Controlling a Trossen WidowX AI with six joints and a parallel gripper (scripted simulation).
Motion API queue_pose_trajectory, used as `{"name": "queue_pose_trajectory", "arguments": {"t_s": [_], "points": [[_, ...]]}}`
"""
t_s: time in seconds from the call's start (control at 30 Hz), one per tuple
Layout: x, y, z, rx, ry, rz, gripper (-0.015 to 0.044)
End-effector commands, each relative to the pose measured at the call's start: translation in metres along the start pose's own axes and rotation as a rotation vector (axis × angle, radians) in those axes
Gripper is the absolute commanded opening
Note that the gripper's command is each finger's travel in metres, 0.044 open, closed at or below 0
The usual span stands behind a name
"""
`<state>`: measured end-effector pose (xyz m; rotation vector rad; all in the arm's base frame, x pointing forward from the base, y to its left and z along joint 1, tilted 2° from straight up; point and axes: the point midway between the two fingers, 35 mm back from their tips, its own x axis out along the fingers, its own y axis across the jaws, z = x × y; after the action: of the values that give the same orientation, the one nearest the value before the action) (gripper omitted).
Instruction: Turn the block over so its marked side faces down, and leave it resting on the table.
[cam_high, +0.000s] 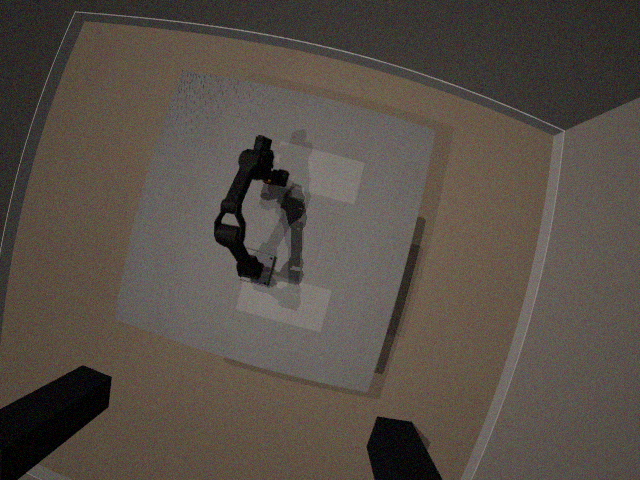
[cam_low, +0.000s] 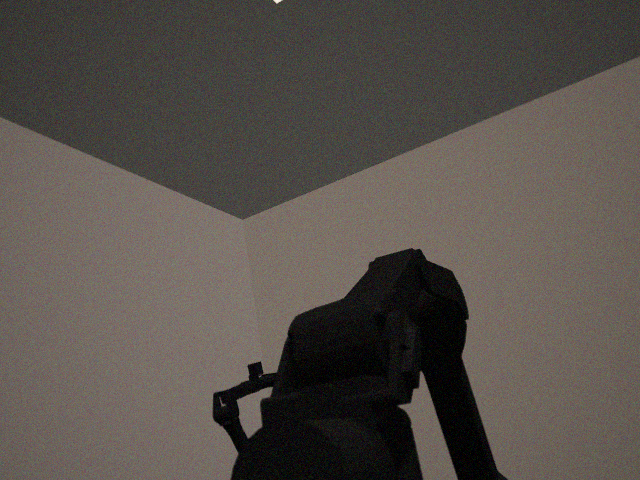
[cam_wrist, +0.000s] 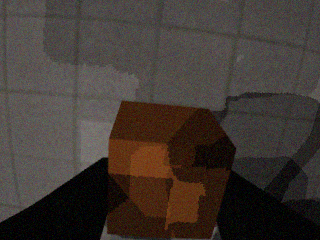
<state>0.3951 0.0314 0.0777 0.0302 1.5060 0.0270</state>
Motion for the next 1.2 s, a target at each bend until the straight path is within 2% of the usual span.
{"name": "queue_pose_trajectory", "arguments": {"t_s": [0.0, 0.97, 1.17], "points": [[-0.0017, 0.0000, 0.0004, 0.000, -0.059, -0.002, 0.0000], [0.0034, 0.0000, -0.0055, 0.002, -0.465, -0.001, 0.0000], [0.0031, -0.0001, -0.0065, 0.002, -0.486, -0.001, 0.0000]]}}
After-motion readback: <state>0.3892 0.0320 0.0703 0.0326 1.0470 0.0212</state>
